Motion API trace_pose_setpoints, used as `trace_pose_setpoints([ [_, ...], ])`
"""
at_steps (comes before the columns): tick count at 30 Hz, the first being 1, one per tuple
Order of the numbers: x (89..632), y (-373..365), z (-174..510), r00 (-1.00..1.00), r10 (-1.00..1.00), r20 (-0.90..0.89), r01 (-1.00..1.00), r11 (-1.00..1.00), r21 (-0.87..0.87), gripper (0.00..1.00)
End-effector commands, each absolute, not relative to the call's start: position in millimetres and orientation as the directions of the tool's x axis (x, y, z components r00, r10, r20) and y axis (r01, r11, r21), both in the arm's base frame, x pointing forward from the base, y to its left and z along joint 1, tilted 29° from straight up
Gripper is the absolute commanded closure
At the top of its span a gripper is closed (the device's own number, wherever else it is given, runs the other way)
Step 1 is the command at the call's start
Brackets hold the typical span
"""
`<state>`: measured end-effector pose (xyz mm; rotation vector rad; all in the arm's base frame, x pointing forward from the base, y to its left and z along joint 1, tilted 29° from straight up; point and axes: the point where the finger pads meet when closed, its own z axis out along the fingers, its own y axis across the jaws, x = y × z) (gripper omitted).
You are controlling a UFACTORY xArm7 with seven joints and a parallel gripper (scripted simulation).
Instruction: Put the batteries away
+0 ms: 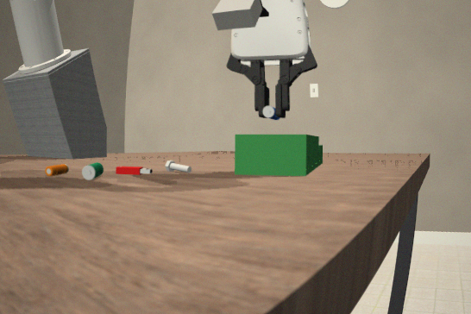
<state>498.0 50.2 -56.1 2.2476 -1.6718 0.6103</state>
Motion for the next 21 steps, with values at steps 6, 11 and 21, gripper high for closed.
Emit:
trace_pose_setpoints([
  [6,499,52,-55,0.237,-0.841,0.486,-0.956,-0.292,-0.039,1.00],
  [11,499,50,-58,0.237,-0.841,0.486,-0.956,-0.292,-0.039,1.00],
  [21,502,43,-72,0.237,-0.841,0.486,-0.956,-0.292,-0.039,1.00],
])
